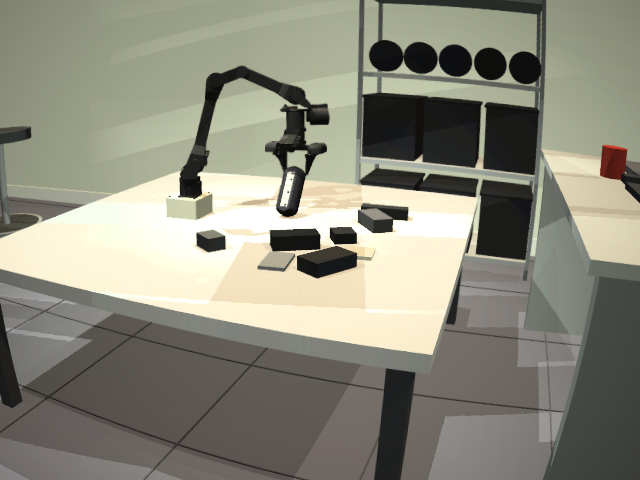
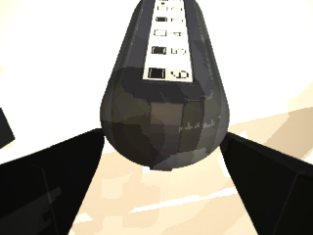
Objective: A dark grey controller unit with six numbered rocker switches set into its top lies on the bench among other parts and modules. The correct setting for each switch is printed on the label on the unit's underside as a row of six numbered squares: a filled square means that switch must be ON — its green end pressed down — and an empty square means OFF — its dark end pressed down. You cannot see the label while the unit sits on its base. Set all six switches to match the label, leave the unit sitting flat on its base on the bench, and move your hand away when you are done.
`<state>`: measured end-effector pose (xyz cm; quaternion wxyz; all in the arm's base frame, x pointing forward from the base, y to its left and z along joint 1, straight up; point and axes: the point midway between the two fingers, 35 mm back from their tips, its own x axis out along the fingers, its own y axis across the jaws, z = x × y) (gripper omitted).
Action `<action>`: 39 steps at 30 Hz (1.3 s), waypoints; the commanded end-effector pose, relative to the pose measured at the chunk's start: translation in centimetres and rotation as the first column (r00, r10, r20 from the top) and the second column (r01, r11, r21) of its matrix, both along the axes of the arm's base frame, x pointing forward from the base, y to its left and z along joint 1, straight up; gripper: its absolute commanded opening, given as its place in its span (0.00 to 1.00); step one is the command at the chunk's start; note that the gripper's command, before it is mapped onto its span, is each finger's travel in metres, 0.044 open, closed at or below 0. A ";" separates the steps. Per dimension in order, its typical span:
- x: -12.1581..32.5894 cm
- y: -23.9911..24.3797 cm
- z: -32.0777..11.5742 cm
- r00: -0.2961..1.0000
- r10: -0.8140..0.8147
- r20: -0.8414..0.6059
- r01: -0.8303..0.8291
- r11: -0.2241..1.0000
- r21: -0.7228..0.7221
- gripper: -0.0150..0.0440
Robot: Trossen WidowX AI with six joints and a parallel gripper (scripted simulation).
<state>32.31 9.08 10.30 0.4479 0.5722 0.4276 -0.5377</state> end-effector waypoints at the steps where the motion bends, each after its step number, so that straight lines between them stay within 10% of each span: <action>1: 0.0 0.2 -0.8 1.000 -0.005 -0.023 0.005 1.000 -0.003 0.83; 39: 0.6 2.7 -2.5 1.000 -0.005 -0.022 0.005 1.000 -0.001 0.83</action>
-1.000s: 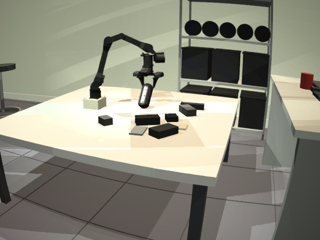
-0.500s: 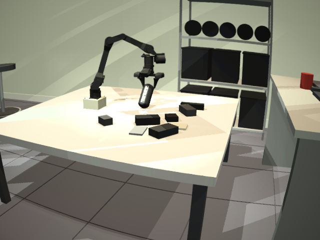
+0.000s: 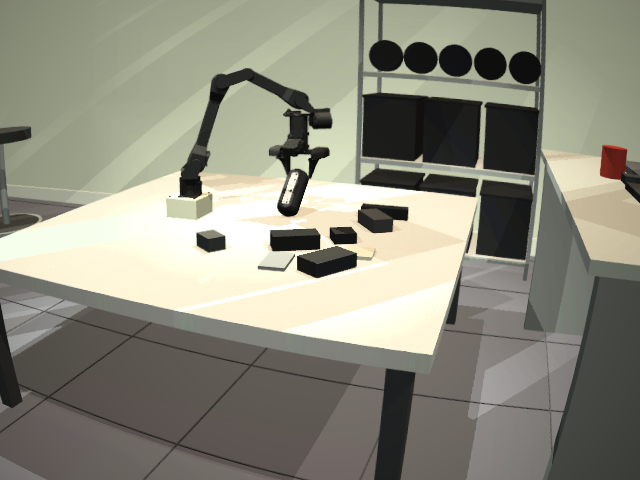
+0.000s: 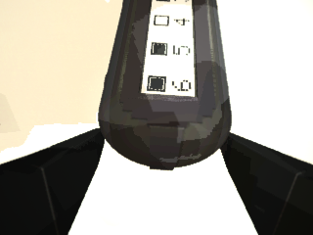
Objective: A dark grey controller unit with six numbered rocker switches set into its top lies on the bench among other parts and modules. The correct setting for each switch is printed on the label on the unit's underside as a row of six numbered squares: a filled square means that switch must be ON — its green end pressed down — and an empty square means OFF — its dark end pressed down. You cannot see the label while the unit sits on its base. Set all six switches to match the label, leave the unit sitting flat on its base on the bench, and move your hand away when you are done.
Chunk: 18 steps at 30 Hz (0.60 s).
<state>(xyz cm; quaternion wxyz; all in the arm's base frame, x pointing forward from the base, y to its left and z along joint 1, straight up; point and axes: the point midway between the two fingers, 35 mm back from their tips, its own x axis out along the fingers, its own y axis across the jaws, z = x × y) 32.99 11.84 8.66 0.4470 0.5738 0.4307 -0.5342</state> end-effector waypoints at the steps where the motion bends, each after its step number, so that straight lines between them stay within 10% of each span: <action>1: 0.0 0.0 -0.9 1.000 -0.010 -0.024 0.010 1.000 -0.010 0.83; 18: 0.2 0.9 -1.8 1.000 -0.010 -0.024 0.010 1.000 -0.009 0.83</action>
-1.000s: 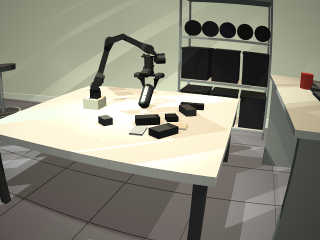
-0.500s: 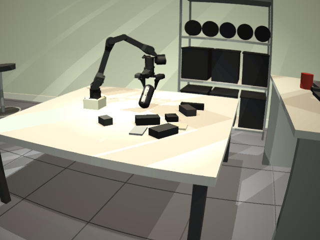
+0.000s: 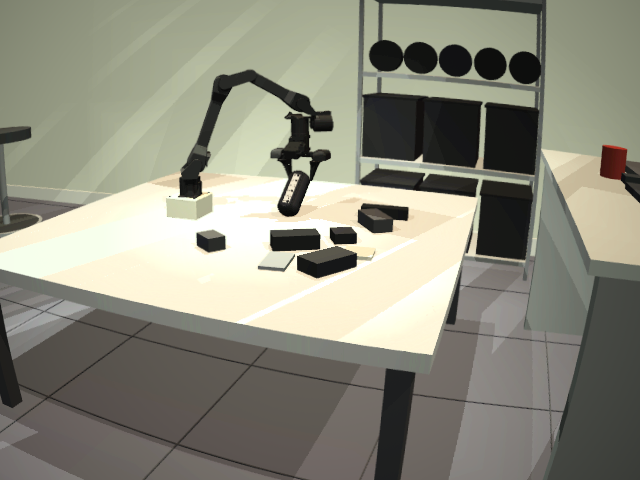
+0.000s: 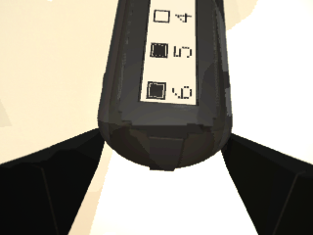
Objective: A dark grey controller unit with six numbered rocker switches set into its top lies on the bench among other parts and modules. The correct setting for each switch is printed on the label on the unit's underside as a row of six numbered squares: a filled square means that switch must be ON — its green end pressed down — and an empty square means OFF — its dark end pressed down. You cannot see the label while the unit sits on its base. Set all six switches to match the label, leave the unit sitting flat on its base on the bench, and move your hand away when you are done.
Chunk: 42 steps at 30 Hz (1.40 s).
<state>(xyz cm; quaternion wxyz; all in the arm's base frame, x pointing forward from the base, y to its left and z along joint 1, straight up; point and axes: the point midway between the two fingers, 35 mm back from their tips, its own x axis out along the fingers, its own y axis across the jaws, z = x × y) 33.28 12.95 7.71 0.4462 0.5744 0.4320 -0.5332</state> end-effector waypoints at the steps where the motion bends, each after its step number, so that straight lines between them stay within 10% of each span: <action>1: -0.1 -0.1 -1.0 1.000 -0.011 -0.024 0.011 1.000 -0.013 0.83; 42: 0.5 1.7 -3.6 1.000 -0.011 -0.024 0.011 1.000 -0.011 0.83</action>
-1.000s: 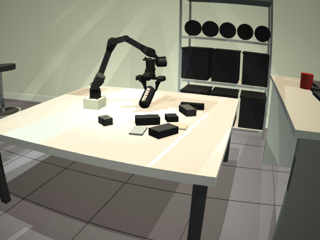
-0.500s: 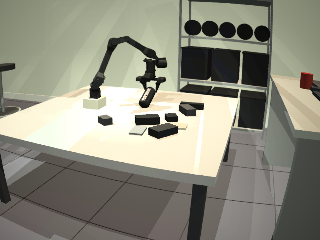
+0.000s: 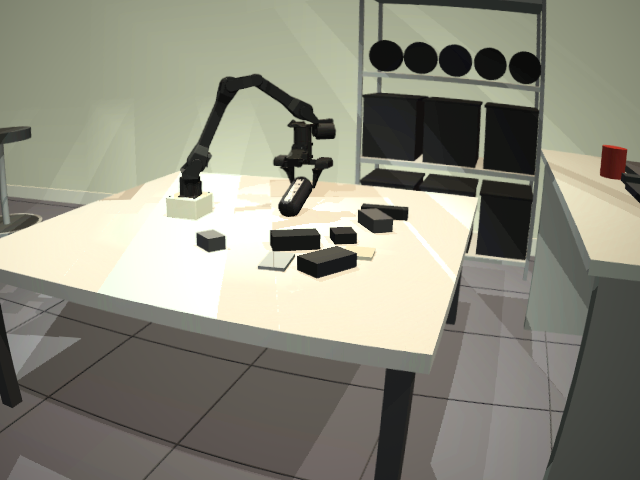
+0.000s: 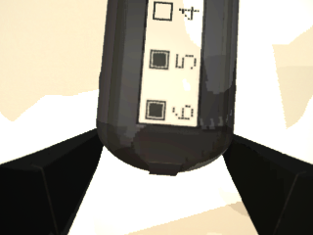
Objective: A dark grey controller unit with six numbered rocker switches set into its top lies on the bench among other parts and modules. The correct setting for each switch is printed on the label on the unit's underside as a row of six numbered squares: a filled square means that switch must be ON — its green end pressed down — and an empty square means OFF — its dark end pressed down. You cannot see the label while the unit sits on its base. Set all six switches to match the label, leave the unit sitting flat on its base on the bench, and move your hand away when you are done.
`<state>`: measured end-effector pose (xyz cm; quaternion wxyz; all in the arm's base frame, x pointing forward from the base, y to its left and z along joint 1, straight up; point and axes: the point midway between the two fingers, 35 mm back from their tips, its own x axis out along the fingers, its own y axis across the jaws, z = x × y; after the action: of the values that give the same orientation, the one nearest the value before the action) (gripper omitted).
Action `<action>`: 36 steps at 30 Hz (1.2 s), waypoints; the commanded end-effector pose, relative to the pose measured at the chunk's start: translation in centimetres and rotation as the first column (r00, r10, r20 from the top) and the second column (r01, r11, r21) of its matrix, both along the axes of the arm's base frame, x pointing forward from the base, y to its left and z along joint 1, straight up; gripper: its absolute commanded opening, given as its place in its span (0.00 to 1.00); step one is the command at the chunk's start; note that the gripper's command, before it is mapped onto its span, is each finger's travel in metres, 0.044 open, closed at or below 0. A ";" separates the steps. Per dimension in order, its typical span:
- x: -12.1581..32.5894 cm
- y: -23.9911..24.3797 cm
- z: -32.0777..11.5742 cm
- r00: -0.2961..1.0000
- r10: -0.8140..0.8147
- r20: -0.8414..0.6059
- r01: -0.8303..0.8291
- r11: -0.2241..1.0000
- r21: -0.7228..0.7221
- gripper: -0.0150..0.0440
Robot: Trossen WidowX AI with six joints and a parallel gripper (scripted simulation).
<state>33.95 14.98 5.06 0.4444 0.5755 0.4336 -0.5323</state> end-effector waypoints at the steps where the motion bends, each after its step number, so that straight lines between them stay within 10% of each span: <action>1: -0.2 -0.3 -1.0 1.000 -0.011 -0.023 0.010 1.000 -0.017 0.83; 36: 0.1 0.7 -3.6 1.000 -0.011 -0.023 0.010 1.000 -0.016 0.83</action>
<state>34.27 15.89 2.16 0.4423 0.5732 0.4340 -0.5362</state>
